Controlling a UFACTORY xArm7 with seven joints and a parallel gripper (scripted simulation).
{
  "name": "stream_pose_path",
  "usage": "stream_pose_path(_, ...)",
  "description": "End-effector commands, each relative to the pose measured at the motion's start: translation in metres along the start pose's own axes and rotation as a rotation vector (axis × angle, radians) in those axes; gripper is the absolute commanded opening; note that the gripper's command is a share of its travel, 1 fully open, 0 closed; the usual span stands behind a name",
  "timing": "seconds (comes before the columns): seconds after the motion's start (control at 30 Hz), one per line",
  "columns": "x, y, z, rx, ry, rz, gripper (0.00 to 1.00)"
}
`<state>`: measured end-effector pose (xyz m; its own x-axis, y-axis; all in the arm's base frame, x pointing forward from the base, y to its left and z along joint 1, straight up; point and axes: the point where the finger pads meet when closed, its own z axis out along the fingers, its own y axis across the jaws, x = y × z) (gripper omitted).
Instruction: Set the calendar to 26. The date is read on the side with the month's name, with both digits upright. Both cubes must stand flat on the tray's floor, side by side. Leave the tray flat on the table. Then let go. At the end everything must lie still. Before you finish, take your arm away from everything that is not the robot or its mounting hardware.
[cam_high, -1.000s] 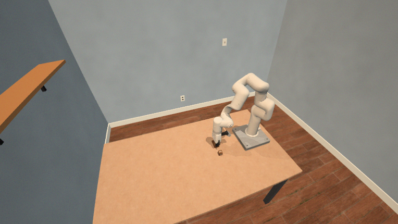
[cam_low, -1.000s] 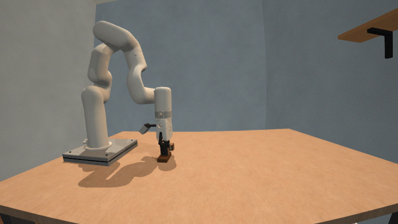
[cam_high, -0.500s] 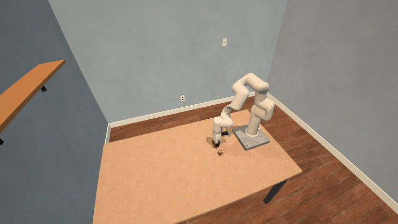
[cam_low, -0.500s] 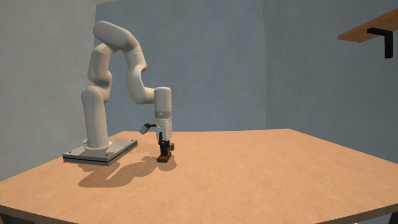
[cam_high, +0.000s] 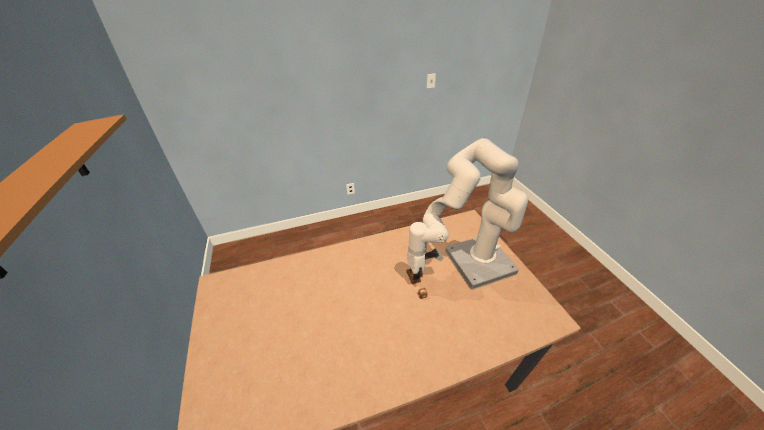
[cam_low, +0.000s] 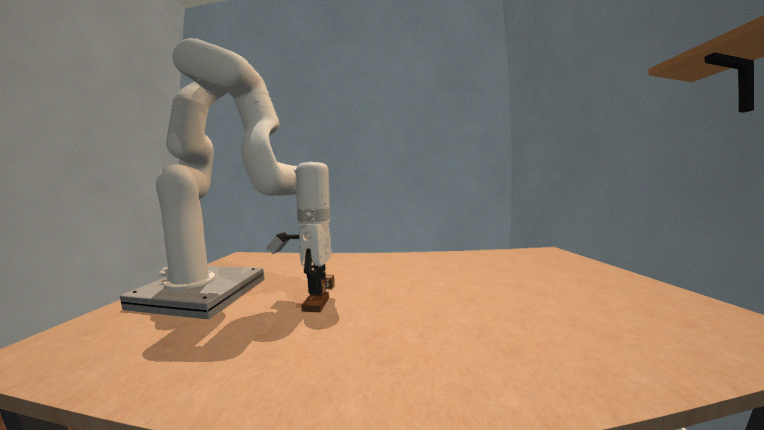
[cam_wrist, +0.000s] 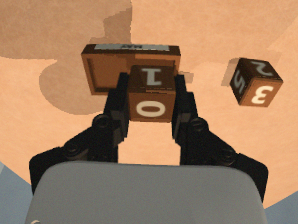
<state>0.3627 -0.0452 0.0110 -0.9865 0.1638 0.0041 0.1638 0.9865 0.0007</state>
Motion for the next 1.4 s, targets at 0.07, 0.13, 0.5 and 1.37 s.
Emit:
stream_pose_path(0.07,-0.001,0.0,-0.031,0.001,-0.003,0.0,0.29)
stream_pose_path(0.13,-0.001,0.0,-0.048,0.001,-0.003,0.0,0.29)
stream_pose_path(0.5,-0.001,0.0,-0.09,0.001,-0.003,0.0,0.29)
stream_pose_path(1.37,-0.004,-0.03,-0.089,-0.001,-0.004,-0.387,0.29)
